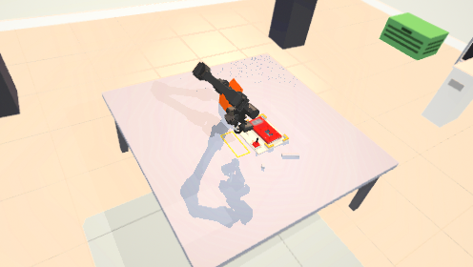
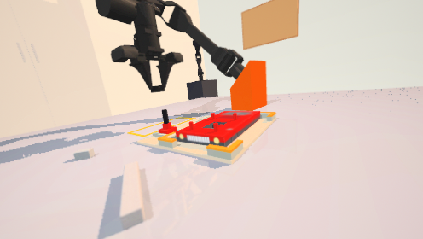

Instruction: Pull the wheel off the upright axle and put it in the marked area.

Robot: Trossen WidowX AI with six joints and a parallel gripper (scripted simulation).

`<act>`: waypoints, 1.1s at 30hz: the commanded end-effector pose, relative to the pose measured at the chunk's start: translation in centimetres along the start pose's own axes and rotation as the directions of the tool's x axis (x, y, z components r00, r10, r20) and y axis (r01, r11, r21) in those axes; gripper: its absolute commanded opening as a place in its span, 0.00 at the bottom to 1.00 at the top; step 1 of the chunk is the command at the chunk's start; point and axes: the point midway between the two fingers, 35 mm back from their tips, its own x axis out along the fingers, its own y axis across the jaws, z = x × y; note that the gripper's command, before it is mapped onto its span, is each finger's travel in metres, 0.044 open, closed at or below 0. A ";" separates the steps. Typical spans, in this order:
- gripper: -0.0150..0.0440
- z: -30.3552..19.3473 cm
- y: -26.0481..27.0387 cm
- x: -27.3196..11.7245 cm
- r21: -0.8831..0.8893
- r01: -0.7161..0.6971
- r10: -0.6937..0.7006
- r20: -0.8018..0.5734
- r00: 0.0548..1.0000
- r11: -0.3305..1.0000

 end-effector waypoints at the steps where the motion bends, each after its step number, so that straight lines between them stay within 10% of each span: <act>1: 0.25 0.1 -0.3 1.1 -0.008 0.006 -0.006 0.006 1.000 1.000; 28: 0.25 0.3 -0.4 10.4 -0.008 0.006 -0.006 0.010 1.000 1.000; 33: 0.48 0.3 -0.3 10.0 -0.001 0.006 -0.006 0.004 1.000 1.000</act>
